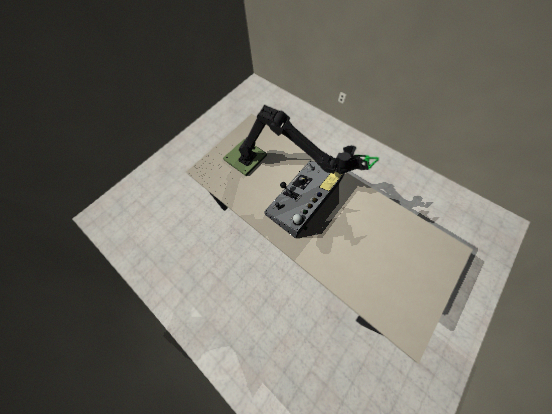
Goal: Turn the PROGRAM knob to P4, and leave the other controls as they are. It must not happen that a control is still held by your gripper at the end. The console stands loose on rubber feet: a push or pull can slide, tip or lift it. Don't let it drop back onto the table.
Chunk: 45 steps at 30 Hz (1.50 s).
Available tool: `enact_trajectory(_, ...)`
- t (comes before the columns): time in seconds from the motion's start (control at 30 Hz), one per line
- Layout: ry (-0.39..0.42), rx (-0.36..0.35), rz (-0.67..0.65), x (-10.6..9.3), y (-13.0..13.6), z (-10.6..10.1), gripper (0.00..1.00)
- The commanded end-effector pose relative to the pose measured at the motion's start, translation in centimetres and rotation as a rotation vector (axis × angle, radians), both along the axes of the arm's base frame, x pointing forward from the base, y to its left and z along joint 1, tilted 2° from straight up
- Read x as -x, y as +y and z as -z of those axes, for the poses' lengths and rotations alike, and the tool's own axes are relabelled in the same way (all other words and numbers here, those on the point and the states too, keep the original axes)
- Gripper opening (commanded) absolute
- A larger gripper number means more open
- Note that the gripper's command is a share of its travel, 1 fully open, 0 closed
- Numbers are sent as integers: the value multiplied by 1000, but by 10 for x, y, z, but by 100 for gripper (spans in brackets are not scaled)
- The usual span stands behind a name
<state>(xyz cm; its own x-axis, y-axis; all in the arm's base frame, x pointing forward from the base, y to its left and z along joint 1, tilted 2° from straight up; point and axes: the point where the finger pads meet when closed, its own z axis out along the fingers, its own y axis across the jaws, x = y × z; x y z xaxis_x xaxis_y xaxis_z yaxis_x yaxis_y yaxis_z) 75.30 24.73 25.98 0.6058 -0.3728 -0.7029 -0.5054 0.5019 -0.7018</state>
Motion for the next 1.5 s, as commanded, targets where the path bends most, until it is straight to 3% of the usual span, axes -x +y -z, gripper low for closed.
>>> enact_trajectory(0.0,-15,-3,0,0,0,-10,100)
enact_trajectory(0.53,-15,-3,0,0,0,-10,100)
enact_trajectory(0.57,-54,-15,0,-2,0,-35,100)
enact_trajectory(0.7,12,-31,6,11,6,-37,100)
enact_trajectory(0.87,207,-98,93,34,0,-49,100)
enact_trajectory(0.93,207,-98,93,34,0,-49,100)
enact_trajectory(1.03,330,-139,156,52,-5,-53,100)
enact_trajectory(1.1,330,-139,156,52,-5,-53,100)
enact_trajectory(1.23,612,-233,337,110,-27,-48,100)
enact_trajectory(1.27,612,-233,337,111,-27,-48,100)
enact_trajectory(1.33,749,-278,450,149,-44,-38,100)
enact_trajectory(1.37,749,-278,450,149,-44,-38,100)
enact_trajectory(1.4,813,-299,511,170,-53,-31,100)
enact_trajectory(1.43,813,-299,511,170,-53,-31,100)
enact_trajectory(1.47,871,-319,574,192,-63,-23,100)
